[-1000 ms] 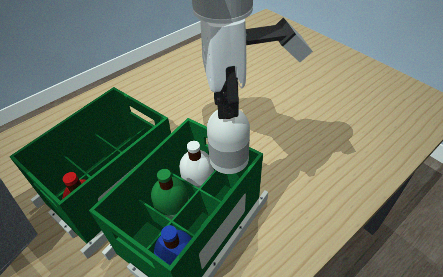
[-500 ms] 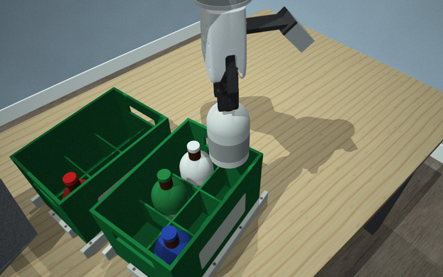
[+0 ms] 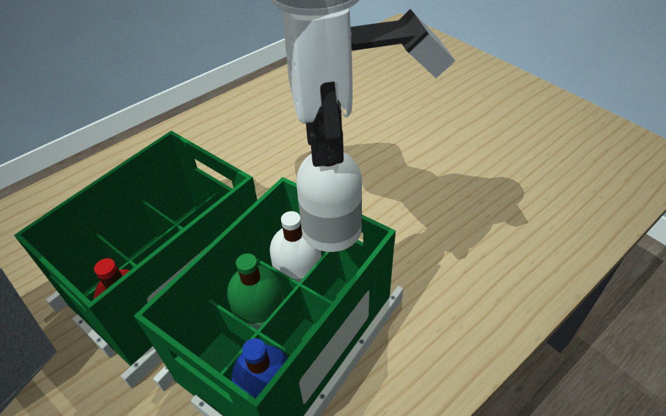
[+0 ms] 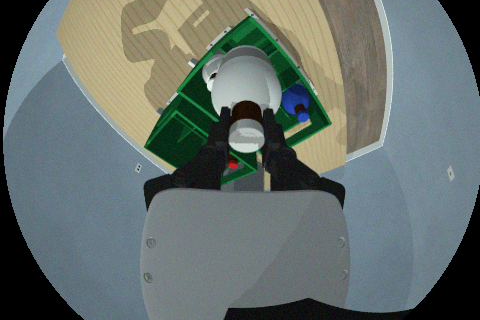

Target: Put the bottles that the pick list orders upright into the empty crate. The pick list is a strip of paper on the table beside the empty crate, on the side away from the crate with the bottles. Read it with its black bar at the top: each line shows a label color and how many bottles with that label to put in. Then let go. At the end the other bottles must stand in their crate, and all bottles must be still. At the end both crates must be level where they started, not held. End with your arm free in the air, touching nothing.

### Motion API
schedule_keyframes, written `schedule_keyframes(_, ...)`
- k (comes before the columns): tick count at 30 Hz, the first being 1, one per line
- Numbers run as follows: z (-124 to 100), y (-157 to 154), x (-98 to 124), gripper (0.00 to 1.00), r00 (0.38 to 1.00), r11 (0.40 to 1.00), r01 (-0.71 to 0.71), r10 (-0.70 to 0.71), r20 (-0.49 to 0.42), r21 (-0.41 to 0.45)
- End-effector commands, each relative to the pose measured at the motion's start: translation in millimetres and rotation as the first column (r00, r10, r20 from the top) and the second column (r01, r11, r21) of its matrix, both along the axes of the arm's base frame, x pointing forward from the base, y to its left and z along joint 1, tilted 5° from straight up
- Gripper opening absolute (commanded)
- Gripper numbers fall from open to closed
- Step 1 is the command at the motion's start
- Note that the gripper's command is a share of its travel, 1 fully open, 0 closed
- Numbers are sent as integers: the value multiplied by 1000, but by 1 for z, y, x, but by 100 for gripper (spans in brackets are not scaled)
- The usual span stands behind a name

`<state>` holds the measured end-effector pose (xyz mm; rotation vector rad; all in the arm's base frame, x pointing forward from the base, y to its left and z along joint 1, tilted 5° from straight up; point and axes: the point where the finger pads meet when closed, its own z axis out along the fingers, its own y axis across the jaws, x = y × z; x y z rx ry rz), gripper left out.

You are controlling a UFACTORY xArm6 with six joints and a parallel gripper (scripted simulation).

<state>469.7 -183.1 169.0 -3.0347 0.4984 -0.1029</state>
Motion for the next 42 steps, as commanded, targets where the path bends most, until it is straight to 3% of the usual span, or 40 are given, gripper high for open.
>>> schedule_keyframes(1,2,5,-5,0,1000,1000,0,0,6,-3)
schedule_keyframes(42,0,48,-60,0,1000,1000,0,0,5,-2)
